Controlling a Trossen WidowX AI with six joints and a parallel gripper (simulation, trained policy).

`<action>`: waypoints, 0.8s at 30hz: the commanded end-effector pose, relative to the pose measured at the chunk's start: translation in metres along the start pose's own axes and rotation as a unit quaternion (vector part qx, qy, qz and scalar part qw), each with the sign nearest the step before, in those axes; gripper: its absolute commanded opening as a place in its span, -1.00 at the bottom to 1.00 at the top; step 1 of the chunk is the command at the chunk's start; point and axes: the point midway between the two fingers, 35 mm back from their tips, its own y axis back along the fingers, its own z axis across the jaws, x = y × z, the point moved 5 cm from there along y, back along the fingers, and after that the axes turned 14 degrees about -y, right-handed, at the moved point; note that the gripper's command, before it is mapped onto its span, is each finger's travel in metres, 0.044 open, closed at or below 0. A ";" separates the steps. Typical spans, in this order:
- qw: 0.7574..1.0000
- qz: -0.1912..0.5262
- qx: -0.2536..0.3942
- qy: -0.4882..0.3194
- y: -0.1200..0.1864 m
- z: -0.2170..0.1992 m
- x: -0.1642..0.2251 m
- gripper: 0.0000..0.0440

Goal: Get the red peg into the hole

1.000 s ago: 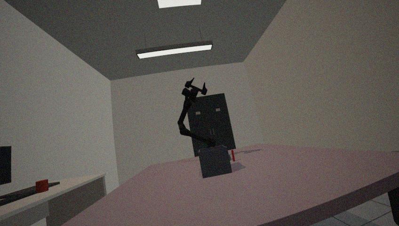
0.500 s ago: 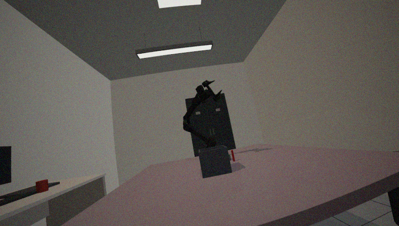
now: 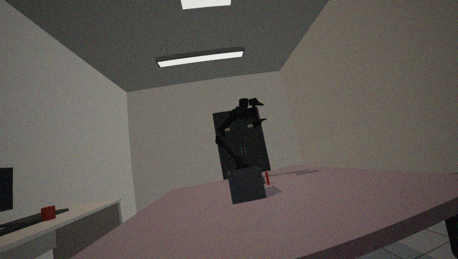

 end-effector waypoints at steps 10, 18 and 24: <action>0.982 -0.082 0.168 0.026 -0.054 -0.055 -0.043 1.00; 0.955 -0.111 0.272 0.024 -0.072 -0.091 -0.069 1.00; 0.928 -0.127 0.349 0.020 -0.078 -0.119 -0.086 1.00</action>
